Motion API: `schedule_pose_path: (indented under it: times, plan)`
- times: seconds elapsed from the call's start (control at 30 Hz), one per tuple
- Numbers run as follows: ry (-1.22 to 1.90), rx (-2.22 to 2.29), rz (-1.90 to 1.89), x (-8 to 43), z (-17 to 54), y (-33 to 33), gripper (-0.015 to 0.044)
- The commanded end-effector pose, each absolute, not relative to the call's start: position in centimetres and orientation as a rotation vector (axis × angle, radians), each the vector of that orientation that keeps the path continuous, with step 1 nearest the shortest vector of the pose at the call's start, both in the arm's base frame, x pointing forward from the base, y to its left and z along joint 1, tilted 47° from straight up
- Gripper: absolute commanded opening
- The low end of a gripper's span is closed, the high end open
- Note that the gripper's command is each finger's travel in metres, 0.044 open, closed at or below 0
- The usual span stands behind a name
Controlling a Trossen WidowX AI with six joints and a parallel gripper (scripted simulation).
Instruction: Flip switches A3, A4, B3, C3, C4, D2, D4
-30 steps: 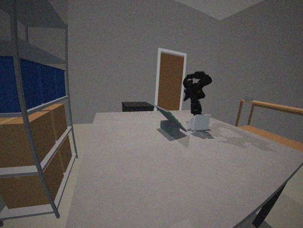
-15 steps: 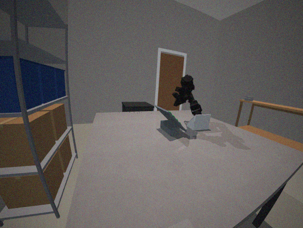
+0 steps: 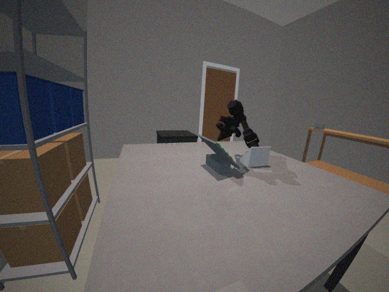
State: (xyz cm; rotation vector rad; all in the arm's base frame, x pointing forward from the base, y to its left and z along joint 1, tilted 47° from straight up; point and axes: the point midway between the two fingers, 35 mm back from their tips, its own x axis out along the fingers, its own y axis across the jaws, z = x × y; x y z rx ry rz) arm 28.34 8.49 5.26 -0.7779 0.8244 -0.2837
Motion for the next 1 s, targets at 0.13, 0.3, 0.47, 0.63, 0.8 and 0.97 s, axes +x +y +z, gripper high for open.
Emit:
schedule_pose_path:
  times: [0.13,0.3,0.47,0.63,0.8,0.97]
  plan:
    - [0.829,-0.785,-0.281,28.82,4.58,8.00,0.0000]
    - [0.829,-0.784,-0.281,29.34,4.12,7.58,0.0000]
    - [0.829,-0.785,-0.281,29.50,3.99,7.45,0.0000]
    - [0.829,-0.785,-0.281,29.50,3.99,7.45,0.0000]
    - [0.829,-0.785,-0.281,29.50,3.99,7.45,0.0000]
    - [0.829,-0.785,-0.281,29.50,3.99,7.45,0.0000]
